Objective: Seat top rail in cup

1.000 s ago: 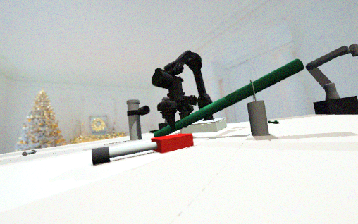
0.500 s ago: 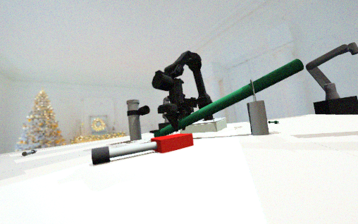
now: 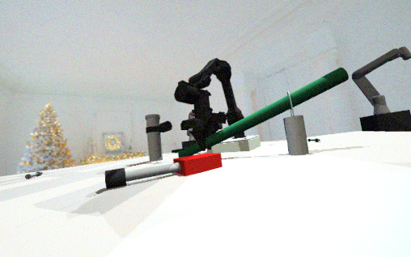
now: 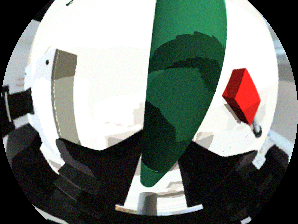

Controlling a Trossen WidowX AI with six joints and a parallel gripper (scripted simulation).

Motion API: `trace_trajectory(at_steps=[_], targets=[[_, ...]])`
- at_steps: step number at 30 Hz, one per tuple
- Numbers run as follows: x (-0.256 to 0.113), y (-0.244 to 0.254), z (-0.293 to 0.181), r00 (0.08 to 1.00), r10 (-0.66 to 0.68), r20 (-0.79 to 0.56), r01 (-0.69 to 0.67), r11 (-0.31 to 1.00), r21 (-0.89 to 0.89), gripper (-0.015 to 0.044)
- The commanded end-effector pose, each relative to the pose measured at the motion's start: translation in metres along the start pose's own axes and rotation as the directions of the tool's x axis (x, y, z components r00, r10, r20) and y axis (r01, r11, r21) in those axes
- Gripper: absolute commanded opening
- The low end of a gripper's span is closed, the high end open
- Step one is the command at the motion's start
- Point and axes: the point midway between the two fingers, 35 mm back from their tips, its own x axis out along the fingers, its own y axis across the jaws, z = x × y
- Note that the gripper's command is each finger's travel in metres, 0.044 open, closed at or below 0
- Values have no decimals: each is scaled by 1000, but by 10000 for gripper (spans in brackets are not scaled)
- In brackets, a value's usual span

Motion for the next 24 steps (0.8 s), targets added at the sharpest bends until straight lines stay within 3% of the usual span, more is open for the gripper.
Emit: trace_trajectory(at_steps=[1,5,24], targets=[[-1,1,0,1000,5,-2,-5,1000,-3,84],[-5,0,0,1000,5,-1,-5,1000,-3,0],[-88,-8,-21,957,5,-291,-12,1000,-20,0]])
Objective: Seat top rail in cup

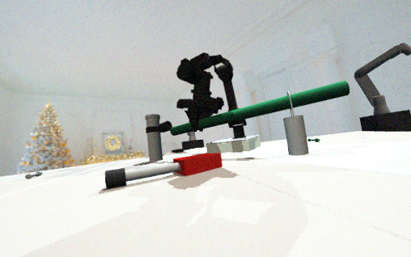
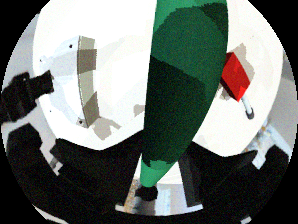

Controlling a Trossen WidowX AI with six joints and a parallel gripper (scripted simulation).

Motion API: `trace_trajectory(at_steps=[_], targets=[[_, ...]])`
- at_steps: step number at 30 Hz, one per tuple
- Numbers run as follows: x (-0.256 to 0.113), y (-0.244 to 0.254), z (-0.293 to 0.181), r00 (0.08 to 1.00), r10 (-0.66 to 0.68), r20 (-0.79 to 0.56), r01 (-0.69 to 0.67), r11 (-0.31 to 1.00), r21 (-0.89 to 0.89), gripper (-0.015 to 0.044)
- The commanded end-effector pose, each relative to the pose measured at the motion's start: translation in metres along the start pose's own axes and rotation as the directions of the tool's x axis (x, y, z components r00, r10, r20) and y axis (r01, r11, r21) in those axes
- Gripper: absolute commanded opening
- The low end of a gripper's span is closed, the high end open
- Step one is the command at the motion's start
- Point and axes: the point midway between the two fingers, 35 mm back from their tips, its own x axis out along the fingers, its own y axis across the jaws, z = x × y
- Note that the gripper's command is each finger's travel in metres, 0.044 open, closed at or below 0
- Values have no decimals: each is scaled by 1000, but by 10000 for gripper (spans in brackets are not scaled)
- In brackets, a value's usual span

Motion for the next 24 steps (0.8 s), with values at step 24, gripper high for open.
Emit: trace_trajectory(at_steps=[24], targets=[[-14,-1,-6,999,-8,-32,8,1000,0,0]])
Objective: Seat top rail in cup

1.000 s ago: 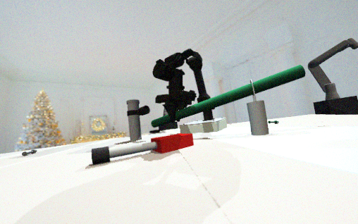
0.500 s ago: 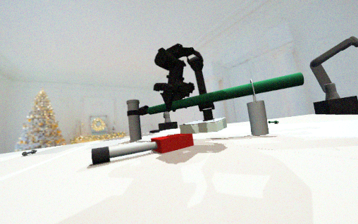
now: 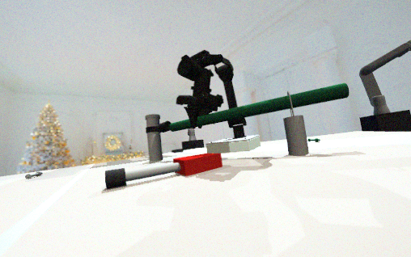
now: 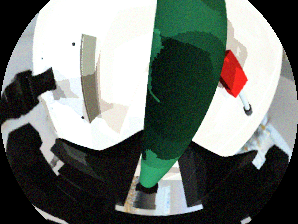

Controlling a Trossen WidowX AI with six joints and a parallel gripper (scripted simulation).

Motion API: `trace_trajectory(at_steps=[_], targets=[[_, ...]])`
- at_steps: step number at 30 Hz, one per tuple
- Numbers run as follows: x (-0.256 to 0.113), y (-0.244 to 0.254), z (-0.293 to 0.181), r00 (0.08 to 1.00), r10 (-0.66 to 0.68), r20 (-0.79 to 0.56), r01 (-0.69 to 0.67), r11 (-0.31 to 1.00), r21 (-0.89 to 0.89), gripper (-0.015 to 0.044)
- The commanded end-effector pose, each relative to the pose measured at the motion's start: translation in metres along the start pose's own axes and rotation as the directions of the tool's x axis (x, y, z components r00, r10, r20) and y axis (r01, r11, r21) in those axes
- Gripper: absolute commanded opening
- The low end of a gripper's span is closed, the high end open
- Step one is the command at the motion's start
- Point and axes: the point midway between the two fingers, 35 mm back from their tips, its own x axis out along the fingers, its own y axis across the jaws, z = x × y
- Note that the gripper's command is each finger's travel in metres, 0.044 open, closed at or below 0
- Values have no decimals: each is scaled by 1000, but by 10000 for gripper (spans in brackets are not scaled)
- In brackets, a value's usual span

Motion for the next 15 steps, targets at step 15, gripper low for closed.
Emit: trace_trajectory(at_steps=[15], targets=[[-9,-5,-5,1000,-2,-1,2,1000,0,0]])
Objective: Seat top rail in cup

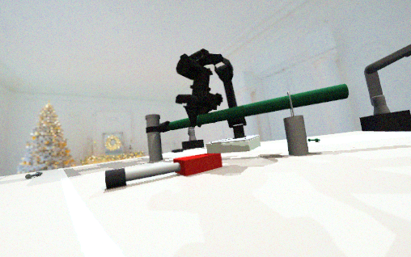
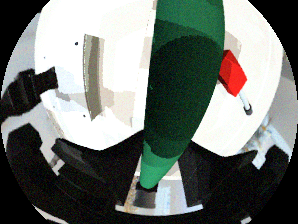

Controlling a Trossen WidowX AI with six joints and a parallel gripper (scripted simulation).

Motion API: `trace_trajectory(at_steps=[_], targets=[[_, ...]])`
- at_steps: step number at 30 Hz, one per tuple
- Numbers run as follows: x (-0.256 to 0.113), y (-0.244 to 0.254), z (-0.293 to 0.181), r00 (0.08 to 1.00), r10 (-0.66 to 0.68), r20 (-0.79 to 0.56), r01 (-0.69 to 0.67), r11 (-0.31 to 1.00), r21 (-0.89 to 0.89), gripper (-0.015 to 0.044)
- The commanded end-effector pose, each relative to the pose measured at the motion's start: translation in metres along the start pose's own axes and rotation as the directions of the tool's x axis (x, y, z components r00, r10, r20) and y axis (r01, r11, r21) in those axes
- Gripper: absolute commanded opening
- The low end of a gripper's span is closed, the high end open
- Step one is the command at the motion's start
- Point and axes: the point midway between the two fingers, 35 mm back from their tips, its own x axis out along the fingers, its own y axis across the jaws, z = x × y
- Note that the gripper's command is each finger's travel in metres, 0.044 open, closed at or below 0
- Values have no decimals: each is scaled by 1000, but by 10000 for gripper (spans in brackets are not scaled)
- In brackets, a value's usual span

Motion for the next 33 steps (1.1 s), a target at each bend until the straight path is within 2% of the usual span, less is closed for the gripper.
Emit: trace_trajectory(at_steps=[1,33], targets=[[-5,-5,-3,1000,-14,-4,14,1000,3,0],[3,-2,-19,1000,1,9,-1,1000,-6,0]])
